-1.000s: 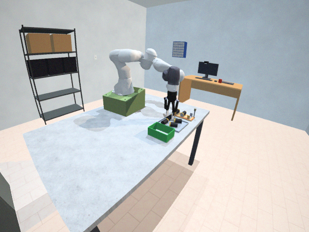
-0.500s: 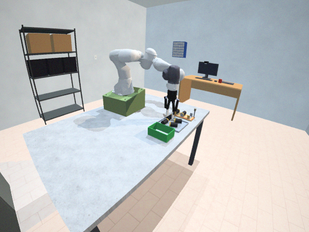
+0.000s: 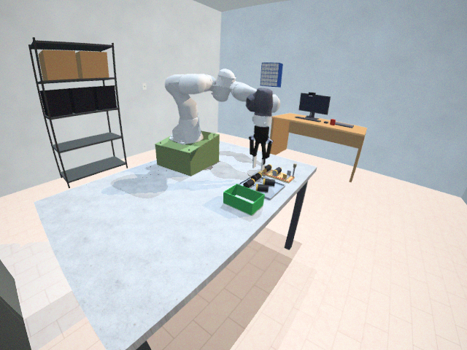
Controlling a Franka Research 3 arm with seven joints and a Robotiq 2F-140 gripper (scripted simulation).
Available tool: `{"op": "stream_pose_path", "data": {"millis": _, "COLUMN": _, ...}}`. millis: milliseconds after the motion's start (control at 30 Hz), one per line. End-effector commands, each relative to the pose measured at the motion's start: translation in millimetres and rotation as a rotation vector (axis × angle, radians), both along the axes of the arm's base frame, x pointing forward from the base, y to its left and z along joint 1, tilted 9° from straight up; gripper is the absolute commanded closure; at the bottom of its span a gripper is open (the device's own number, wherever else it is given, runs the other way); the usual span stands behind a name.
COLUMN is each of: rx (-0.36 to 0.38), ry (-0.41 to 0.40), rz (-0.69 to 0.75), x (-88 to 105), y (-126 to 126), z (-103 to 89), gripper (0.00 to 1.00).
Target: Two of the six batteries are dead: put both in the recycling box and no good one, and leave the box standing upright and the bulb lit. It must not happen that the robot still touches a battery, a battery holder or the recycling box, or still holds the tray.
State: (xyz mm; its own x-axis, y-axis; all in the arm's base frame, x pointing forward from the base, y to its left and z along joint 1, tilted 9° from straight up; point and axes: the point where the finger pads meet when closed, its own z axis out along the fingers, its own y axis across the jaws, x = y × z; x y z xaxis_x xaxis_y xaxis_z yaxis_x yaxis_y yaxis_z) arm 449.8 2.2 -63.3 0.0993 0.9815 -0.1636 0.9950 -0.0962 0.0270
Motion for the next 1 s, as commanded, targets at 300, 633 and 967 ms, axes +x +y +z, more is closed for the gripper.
{"op": "stream_pose_path", "data": {"millis": 300, "rx": 0.002, "ry": 0.011, "rz": -0.006, "x": -3.9, "y": 2, "z": 8.9, "gripper": 0.71}}
{"op": "stream_pose_path", "data": {"millis": 633, "rx": 0.002, "ry": 0.011, "rz": -0.006, "x": -3.9, "y": 9, "z": 54.7, "gripper": 0.71}}
{"op": "stream_pose_path", "data": {"millis": 967, "rx": 0.002, "ry": 0.011, "rz": -0.006, "x": -4.7, "y": -73, "z": 68.4, "gripper": 0.71}}
